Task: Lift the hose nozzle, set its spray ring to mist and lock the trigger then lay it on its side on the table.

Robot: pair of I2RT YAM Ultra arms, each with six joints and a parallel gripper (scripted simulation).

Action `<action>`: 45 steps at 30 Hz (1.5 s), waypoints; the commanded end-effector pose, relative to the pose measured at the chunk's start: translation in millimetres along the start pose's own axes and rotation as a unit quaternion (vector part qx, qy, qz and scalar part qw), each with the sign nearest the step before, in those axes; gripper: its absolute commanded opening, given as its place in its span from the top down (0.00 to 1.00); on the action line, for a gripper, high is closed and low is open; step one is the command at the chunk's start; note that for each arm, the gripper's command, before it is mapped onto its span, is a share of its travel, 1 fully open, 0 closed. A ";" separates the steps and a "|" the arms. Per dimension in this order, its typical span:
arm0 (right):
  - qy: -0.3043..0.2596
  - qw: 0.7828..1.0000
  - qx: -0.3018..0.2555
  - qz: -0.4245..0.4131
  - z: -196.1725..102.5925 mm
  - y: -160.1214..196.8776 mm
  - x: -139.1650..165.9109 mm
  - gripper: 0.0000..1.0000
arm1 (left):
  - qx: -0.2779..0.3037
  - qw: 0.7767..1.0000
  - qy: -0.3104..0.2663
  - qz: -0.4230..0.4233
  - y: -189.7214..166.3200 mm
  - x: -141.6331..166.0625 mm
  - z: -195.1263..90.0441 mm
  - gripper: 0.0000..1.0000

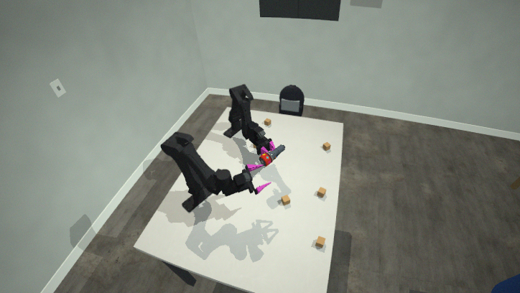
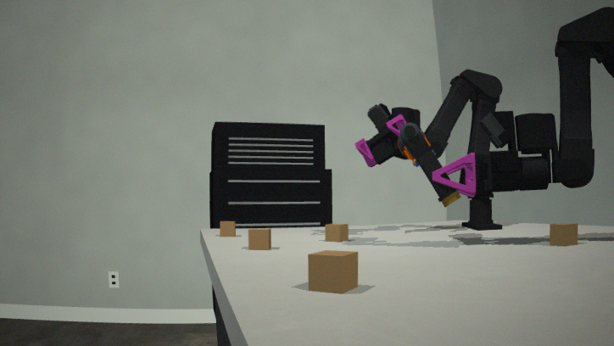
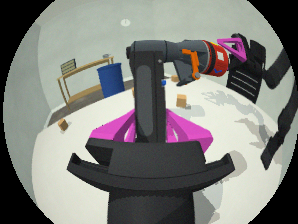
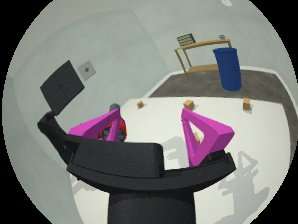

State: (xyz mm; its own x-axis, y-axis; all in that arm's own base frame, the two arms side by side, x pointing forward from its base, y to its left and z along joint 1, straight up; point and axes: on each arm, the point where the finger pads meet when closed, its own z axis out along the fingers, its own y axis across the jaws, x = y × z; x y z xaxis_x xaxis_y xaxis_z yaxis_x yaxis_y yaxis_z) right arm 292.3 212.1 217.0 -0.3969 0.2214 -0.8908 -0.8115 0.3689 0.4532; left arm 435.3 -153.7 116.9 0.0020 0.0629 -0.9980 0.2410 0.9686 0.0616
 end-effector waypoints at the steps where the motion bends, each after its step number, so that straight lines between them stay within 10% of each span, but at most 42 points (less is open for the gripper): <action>1: 0.003 0.997 -0.073 -0.004 -0.7 29.1 12.3 0.12 | -0.006 0.995 -0.097 -0.018 0.5 -60.0 8.0 0.65; 15: 0.071 0.983 -0.163 0.046 -20.6 71.7 71.0 0.12 | -0.006 0.995 -0.097 -0.018 0.5 -60.0 8.0 0.65; 45: 0.052 0.987 -0.150 0.029 13.0 77.0 57.3 0.12 | -0.006 0.995 -0.097 -0.018 0.5 -60.0 8.0 0.65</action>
State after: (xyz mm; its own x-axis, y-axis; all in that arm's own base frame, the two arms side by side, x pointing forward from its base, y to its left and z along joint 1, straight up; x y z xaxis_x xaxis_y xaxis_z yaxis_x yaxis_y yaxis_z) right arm 207.7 258.5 181.4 -0.5396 0.1080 -0.8350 -0.8331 0.0749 0.5480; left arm 435.3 -153.7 116.9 0.0020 0.0630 -0.9980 0.2410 0.9686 0.0616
